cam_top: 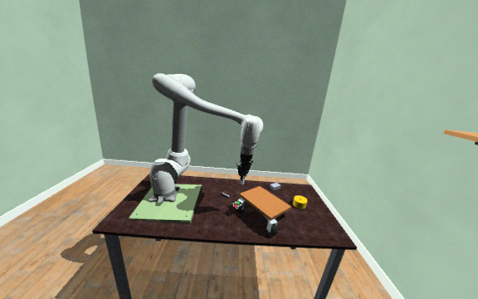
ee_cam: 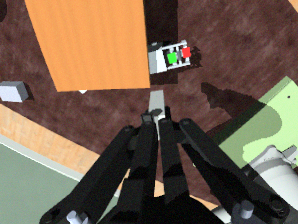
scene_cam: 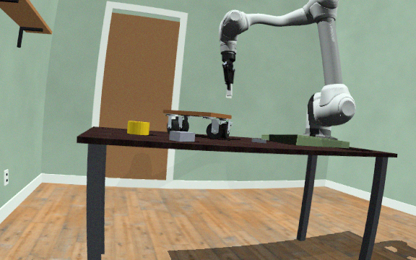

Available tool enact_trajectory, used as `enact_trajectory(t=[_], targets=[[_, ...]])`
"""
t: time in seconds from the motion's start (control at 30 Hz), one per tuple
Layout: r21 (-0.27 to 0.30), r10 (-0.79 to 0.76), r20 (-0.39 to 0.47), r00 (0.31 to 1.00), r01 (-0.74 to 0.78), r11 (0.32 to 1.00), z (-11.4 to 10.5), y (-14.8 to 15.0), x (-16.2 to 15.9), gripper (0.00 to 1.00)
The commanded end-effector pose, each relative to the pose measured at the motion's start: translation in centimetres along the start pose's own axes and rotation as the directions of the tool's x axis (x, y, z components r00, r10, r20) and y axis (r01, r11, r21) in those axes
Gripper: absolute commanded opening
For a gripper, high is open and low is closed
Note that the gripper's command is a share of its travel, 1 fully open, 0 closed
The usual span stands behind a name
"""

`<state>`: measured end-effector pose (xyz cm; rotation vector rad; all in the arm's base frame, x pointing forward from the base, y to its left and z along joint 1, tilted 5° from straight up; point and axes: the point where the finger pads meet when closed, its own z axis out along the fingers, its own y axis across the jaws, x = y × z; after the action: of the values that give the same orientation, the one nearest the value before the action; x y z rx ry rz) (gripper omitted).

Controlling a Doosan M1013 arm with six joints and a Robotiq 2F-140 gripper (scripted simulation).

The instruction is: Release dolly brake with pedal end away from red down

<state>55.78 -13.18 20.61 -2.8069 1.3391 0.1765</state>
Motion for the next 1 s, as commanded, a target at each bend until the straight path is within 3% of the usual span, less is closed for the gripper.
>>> enact_trajectory(t=[0.0,0.37,0.6,0.97], targets=[[-0.065,-0.107,-0.117,0.987,0.100,0.993,2.1,2.1,0.7,0.00],[-0.069,-0.114,-0.122,0.986,0.106,0.992,2.3,2.2,0.8,0.00],[-0.072,-0.111,-0.121,0.986,0.102,0.992,6.1,2.5,1.1,0.00],[-0.072,-0.111,-0.121,0.987,0.102,0.992,6.2,2.5,1.1,0.00]])
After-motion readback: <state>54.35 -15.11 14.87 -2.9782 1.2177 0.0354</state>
